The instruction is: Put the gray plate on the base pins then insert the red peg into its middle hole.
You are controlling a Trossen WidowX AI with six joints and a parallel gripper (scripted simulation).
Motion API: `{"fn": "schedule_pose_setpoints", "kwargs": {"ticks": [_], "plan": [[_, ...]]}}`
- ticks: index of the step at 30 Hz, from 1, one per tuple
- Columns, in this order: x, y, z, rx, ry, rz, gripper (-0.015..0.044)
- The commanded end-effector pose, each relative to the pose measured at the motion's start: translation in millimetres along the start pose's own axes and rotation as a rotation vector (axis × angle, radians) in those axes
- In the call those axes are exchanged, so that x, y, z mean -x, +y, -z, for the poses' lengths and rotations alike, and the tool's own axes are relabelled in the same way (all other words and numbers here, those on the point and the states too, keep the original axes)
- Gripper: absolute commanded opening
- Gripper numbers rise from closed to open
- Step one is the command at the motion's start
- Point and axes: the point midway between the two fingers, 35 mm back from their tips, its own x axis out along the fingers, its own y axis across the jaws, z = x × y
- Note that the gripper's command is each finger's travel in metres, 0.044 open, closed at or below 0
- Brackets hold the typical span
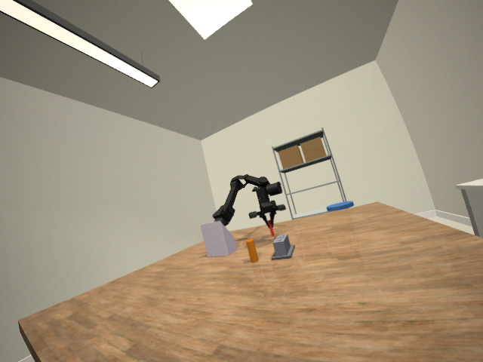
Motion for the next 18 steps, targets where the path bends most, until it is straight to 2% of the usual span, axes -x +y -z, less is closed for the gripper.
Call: {"fn": "schedule_pose_setpoints", "kwargs": {"ticks": [1, 14, 18], "plan": [[10.9, 1.4, -2.0, 0.006, -0.008, 0.003, 0.0000], [51.6, 2.5, -4.6, 0.006, -0.006, 0.005, 0.0000], [44.0, 3.2, -7.6, -0.001, -0.005, 0.002, 0.0000]]}}
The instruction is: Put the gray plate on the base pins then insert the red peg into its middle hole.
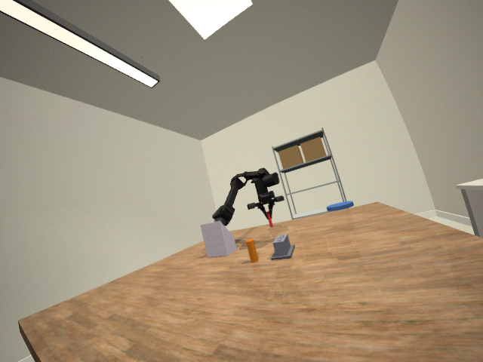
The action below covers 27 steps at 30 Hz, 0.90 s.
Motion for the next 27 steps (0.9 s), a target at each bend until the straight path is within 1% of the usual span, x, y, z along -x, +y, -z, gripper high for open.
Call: {"fn": "schedule_pose_setpoints", "kwargs": {"ticks": [1, 27], "plan": [[-1.0, 0.7, -4.3, -0.006, 0.001, 0.005, 0.0000], [6.9, 14.5, -80.8, -0.007, -0.010, 0.008, 0.0000]]}}
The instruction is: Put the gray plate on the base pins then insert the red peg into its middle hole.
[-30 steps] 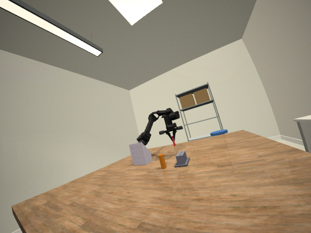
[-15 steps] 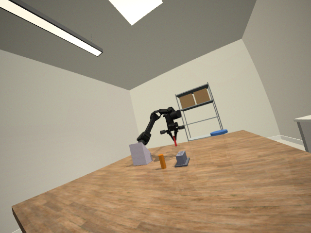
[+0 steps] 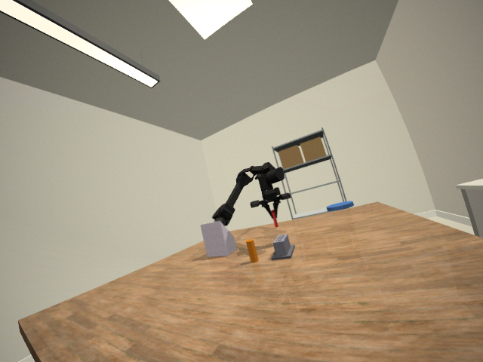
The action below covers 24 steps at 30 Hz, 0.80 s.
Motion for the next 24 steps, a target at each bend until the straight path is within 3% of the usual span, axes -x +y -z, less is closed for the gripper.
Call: {"fn": "schedule_pose_setpoints", "kwargs": {"ticks": [1, 24], "plan": [[0.9, 1.4, -11.8, 0.009, -0.006, 0.003, 0.0000], [0.5, -4.2, -83.7, 0.016, -0.001, 0.000, 0.0000]]}}
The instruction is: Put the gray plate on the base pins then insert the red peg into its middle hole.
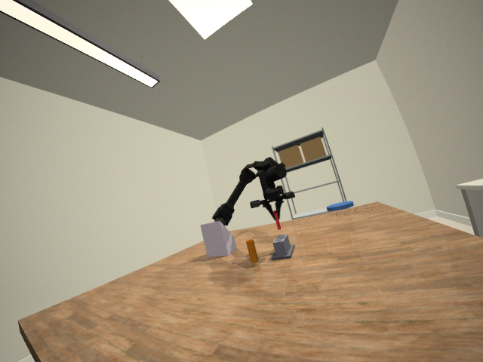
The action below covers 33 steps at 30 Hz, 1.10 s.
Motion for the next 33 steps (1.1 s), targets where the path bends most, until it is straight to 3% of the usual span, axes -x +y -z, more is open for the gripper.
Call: {"fn": "schedule_pose_setpoints", "kwargs": {"ticks": [1, 18, 33], "plan": [[-0.4, -1.8, -12.3, 0.009, -0.004, 0.003, 0.0000], [-5.5, -17.4, -62.4, 0.016, 0.004, -0.001, 0.0000], [-5.7, -17.2, -63.9, 0.016, 0.004, -0.002, 0.0000]]}}
